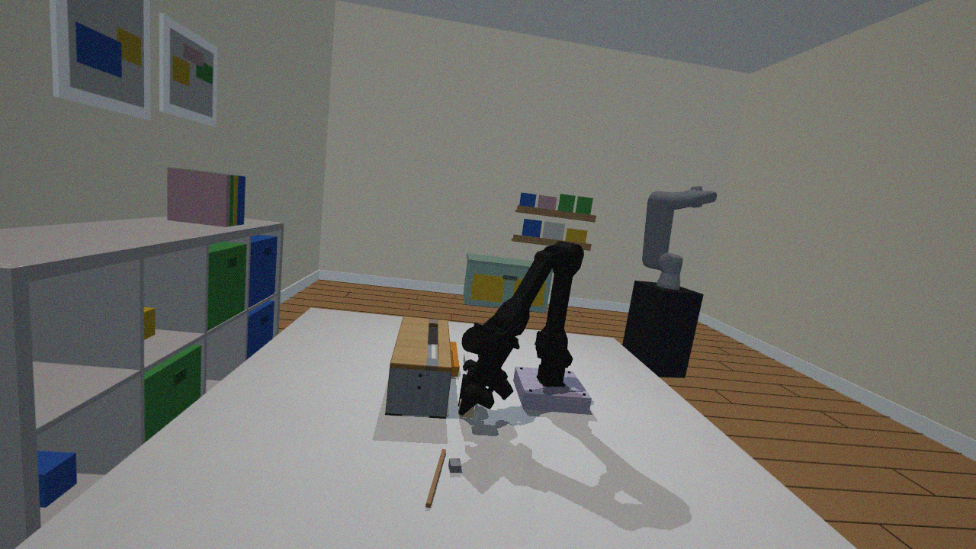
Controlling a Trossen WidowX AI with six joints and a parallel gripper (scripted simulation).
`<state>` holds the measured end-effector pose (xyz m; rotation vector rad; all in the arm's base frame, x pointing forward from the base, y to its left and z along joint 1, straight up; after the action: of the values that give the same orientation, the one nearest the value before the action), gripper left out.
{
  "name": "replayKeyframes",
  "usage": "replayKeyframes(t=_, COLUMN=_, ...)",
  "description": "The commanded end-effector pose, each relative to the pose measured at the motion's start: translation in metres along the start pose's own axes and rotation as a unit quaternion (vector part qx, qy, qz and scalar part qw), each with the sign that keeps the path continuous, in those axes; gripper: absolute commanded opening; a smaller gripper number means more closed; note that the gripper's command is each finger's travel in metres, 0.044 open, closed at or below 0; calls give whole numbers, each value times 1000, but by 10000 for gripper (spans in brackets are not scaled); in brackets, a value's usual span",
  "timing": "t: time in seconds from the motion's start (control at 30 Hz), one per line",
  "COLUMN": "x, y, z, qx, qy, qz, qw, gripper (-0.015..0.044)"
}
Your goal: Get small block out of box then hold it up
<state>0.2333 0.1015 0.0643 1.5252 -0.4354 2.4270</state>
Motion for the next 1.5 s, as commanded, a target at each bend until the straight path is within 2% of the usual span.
replayKeyframes(t=0.0, x=0, y=0, z=0, qx=1, qy=1, qz=1, qw=1000, gripper=75)
replayKeyframes(t=0.07, x=0, y=0, z=0, qx=1, qy=1, qz=1, qw=1000, gripper=62)
replayKeyframes(t=0.17, x=7, y=-2, z=4, qx=1, qy=1, qz=1, qw=1000, gripper=0)
replayKeyframes(t=0.43, x=53, y=-7, z=23, qx=0, qy=1, qz=0, qw=1000, gripper=0)
replayKeyframes(t=0.63, x=60, y=-7, z=26, qx=8, qy=0, qz=4, qw=1000, gripper=0)
replayKeyframes(t=1.2, x=152, y=7, z=49, qx=218, qy=10, qz=114, qw=969, gripper=0)
replayKeyframes(t=1.47, x=155, y=8, z=49, qx=226, qy=12, qz=118, qw=967, gripper=0)
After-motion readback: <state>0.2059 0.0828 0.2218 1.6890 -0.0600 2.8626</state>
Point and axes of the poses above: the point midway between the two fingers, 35 mm back from their tips, its own x axis back along the fingers, its own y axis across the jaws, z = x × y, the point moved 7 cm from there along x, back along the fingers, and after that the axes turned 15 degrees about -x, right-handed, at the moved point
